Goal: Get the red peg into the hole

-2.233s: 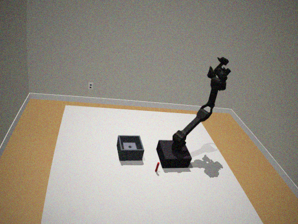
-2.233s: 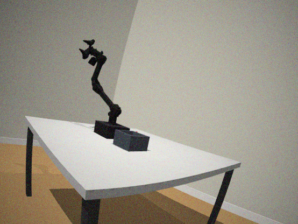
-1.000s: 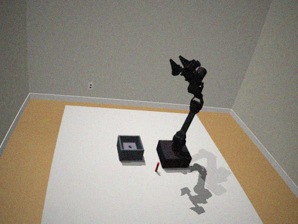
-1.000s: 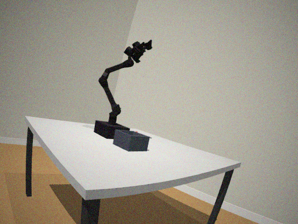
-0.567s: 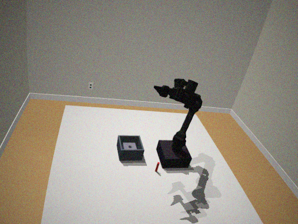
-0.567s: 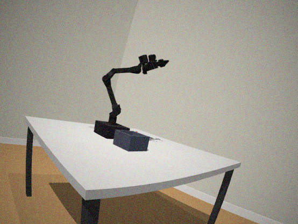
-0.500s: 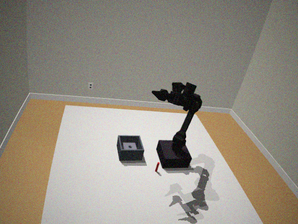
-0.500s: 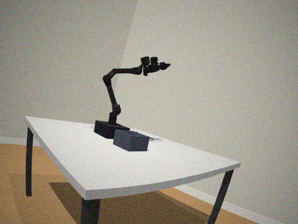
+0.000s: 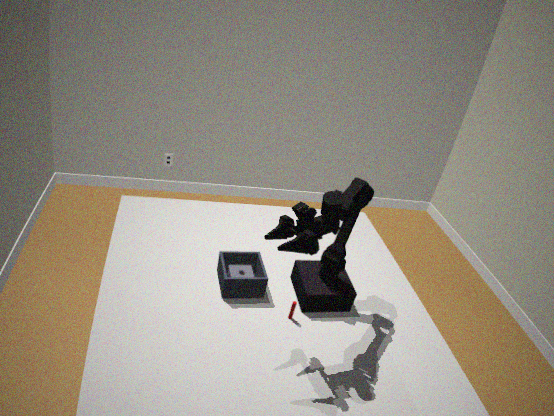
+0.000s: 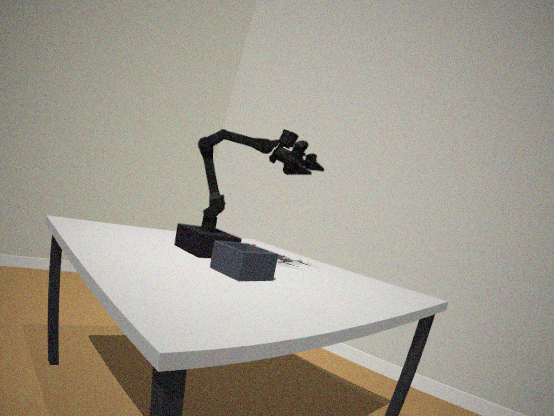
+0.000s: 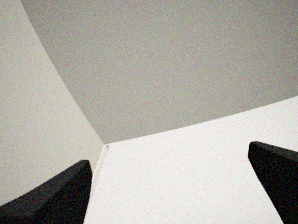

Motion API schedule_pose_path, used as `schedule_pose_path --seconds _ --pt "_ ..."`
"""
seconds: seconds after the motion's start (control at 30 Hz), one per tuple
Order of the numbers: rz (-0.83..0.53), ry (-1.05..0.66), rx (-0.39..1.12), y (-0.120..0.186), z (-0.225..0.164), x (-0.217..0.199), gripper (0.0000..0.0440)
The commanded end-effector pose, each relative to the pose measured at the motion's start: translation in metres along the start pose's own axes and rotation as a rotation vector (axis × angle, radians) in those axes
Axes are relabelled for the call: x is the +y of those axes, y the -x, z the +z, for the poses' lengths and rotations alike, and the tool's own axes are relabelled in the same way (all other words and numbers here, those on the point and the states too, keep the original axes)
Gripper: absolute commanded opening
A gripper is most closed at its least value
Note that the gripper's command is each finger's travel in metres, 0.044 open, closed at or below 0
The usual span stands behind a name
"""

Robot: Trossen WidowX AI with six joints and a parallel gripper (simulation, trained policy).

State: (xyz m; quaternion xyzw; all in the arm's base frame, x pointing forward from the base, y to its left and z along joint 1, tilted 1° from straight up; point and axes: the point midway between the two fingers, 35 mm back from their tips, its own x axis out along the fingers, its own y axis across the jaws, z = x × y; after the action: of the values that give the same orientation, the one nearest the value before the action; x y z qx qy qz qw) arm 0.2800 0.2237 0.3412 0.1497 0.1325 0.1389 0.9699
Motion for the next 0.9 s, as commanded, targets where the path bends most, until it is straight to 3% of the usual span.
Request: schedule_pose_path --seconds 0.0,0.4,0.87 --pt "-0.047 -0.003 0.149 -0.012 -0.046 -0.013 0.0440" --pt "-0.257 -0.080 0.516 -0.011 -0.147 -0.065 0.0440" --pt "-0.613 -0.250 0.827 0.026 -0.222 -0.125 0.0440"
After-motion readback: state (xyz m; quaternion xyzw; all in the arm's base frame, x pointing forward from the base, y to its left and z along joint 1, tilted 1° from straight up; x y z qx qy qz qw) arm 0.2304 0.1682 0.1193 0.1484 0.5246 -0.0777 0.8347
